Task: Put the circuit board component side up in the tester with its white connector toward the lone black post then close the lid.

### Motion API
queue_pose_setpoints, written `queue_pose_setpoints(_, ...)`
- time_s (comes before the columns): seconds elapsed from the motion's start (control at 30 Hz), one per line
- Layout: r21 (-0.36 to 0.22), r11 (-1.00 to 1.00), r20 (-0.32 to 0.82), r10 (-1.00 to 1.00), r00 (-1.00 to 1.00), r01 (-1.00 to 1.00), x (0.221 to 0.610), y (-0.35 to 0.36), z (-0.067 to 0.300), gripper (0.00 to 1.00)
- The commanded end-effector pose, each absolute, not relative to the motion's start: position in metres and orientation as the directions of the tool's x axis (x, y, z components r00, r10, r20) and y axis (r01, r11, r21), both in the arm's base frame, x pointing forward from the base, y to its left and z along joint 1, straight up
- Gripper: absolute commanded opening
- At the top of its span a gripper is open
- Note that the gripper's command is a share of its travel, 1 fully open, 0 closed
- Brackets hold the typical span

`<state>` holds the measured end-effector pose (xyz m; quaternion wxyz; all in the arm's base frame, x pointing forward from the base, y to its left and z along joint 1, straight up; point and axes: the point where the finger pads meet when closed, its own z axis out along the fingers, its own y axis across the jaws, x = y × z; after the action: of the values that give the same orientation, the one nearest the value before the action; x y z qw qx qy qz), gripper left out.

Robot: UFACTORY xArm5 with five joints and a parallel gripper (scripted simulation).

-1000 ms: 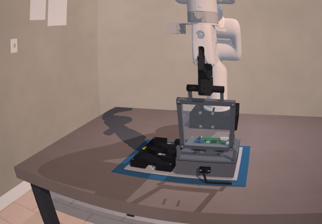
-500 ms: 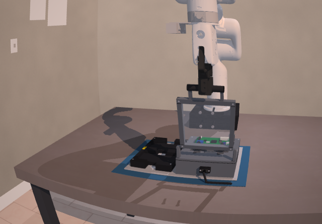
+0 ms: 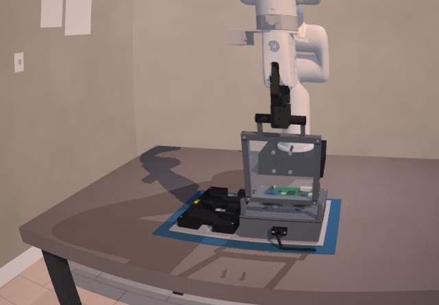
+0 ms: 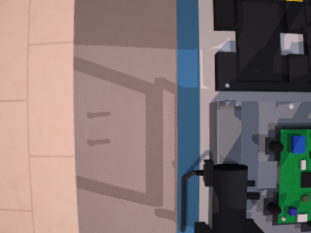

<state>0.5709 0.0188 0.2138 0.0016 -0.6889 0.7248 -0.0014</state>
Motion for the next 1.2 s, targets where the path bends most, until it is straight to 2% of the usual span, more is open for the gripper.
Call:
queue_pose_setpoints(0.0,-0.008,0.051,-0.001,-0.999,-0.051,-0.999,0.570,0.019,0.216,0.00)
queue_pose_setpoints(1.17,-0.008,0.051,-0.001,-0.999,-0.051,-0.999,0.547,0.020,0.220,0.00)
